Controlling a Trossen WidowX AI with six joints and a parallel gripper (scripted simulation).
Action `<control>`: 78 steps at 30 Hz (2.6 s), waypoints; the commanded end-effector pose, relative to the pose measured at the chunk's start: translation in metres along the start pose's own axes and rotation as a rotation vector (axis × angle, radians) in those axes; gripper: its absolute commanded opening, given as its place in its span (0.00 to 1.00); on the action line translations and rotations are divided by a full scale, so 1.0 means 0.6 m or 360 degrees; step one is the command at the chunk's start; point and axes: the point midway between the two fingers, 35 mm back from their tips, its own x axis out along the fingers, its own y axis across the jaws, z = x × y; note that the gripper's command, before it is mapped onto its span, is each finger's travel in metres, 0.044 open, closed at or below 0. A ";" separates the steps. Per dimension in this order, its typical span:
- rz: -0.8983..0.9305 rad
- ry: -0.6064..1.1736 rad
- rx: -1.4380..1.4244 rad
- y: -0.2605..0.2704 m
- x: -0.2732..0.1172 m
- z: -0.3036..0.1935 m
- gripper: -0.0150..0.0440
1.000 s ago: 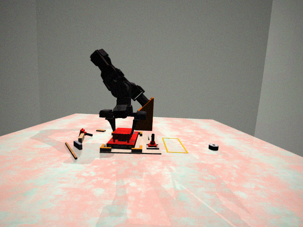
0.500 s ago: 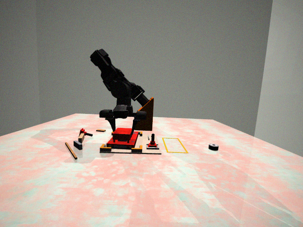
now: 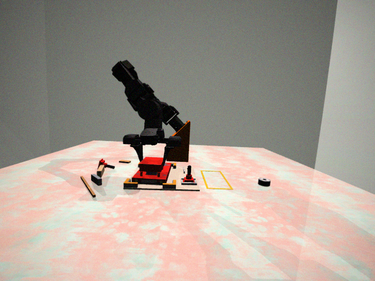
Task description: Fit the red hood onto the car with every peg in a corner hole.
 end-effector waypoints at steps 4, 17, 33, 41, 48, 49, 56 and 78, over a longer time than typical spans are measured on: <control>-0.0002 -0.0006 0.0002 0.000 0.000 0.001 0.25; -0.0004 -0.0007 0.0002 -0.001 0.004 0.000 0.25; -0.0004 -0.0007 0.0002 -0.001 0.014 0.000 0.25; -0.0004 -0.0007 0.0002 -0.001 0.020 0.000 0.25; -0.0005 -0.0007 0.0002 -0.001 0.024 0.000 0.25; -0.0004 -0.0007 0.0002 -0.001 0.024 0.000 0.25; -0.0002 -0.0006 0.0006 -0.001 0.023 0.000 0.34; 0.0002 -0.0006 0.0006 0.001 -0.007 0.003 1.00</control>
